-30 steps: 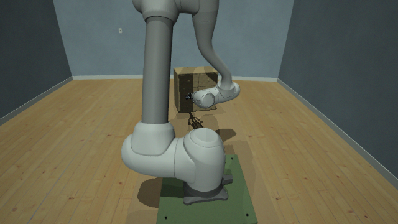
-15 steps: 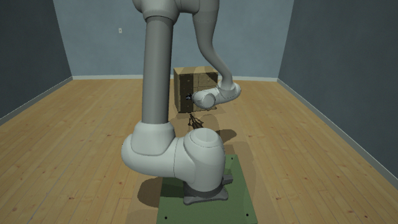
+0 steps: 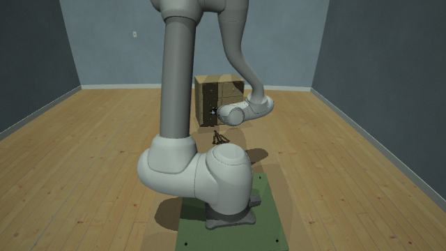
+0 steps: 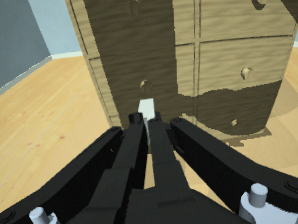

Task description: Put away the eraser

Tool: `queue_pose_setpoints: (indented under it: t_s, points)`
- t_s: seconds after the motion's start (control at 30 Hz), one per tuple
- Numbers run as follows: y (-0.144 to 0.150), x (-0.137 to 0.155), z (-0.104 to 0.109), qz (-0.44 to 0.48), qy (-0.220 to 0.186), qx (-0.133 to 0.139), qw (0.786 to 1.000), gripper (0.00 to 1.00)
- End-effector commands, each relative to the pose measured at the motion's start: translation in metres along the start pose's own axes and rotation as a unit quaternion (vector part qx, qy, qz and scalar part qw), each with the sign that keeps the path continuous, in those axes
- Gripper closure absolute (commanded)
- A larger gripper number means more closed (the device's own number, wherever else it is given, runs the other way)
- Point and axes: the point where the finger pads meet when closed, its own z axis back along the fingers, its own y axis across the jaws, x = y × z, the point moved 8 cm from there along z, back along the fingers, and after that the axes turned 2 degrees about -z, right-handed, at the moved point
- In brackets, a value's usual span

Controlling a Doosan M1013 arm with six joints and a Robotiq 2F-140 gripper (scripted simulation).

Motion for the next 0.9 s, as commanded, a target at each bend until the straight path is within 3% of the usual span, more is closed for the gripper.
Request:
queue_pose_setpoints:
  t_s: [0.0,0.2,0.43,0.87]
  points:
    - [0.0,0.0,0.005,0.0,0.0,0.0,1.0,1.0]
    - [0.0,-0.001,0.034,0.0,0.0,0.0,1.0,1.0]
    - [0.0,-0.001,0.052,0.0,0.0,0.0,1.0,1.0]
    - [0.0,-0.004,0.056,0.0,-0.008,0.0,1.0,1.0]
